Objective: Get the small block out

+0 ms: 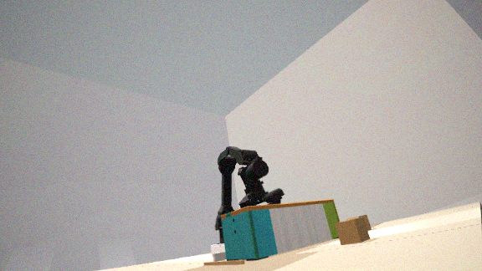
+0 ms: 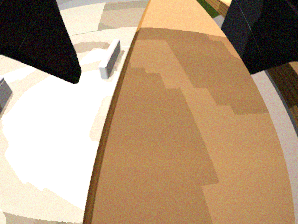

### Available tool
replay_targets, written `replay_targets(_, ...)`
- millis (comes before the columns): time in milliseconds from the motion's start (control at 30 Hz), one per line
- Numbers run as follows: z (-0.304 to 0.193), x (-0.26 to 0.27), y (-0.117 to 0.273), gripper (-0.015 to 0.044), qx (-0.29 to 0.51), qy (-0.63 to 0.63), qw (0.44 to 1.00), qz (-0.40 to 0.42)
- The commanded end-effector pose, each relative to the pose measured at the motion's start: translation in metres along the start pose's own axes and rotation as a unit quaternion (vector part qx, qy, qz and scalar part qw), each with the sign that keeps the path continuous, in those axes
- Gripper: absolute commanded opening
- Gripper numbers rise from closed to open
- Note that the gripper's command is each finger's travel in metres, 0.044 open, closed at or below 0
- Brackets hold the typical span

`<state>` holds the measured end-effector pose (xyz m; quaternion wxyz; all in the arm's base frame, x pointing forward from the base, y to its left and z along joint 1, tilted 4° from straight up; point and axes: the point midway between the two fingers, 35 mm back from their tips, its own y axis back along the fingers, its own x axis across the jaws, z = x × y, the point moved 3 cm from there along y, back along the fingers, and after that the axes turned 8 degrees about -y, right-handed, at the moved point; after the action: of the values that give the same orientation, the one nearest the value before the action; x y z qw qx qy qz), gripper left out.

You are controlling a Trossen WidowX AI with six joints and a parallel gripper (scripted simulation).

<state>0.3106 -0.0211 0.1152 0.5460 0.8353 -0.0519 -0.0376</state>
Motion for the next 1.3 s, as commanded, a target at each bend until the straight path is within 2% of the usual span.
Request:
replay_targets(0, -0.004, 0.0, -0.001, 0.04, 0.002, -0.002, 1.0, 0.0)
replay_targets(1267, -0.018, -0.001, -0.006, 0.04, 0.003, -0.002, 1.0, 0.0)
